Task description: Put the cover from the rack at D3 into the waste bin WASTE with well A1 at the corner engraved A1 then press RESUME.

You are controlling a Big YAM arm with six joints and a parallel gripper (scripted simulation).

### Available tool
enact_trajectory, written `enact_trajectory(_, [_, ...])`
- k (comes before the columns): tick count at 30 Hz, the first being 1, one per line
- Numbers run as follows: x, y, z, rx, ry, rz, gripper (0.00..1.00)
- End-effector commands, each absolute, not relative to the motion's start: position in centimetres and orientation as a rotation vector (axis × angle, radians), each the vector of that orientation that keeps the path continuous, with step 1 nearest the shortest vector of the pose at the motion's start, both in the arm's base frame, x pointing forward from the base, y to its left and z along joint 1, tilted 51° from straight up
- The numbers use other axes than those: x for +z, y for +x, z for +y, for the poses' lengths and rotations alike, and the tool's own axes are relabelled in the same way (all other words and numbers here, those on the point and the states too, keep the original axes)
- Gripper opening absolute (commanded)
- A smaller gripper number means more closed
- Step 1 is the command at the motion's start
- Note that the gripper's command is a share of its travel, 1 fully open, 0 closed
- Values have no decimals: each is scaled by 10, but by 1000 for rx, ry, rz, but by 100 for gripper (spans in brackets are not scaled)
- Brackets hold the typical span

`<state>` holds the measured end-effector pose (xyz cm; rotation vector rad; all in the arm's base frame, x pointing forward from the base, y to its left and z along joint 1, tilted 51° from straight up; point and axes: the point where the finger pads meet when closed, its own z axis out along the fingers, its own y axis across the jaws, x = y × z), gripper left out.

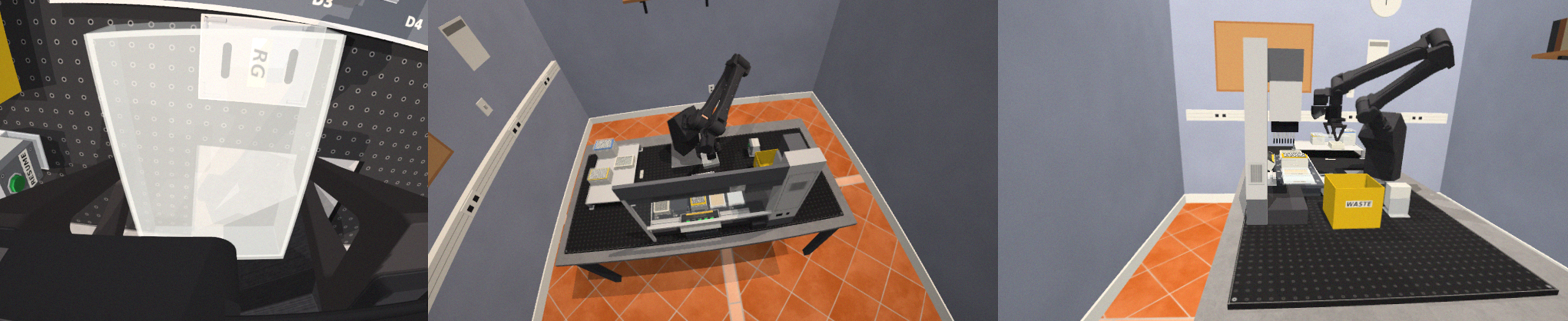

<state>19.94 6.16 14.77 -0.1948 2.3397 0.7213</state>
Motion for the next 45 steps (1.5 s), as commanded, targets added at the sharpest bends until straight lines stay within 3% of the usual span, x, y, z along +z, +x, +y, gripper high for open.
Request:
enact_trajectory(1, [169,208,61,714,-108,2328,0])
enact_trajectory(25, [223,185,140,763,-89,2316,0])
enact_trajectory(35, [198,181,138,743,-84,2367,0])
enact_trajectory(45, [247,172,184,783,-79,2322,0])
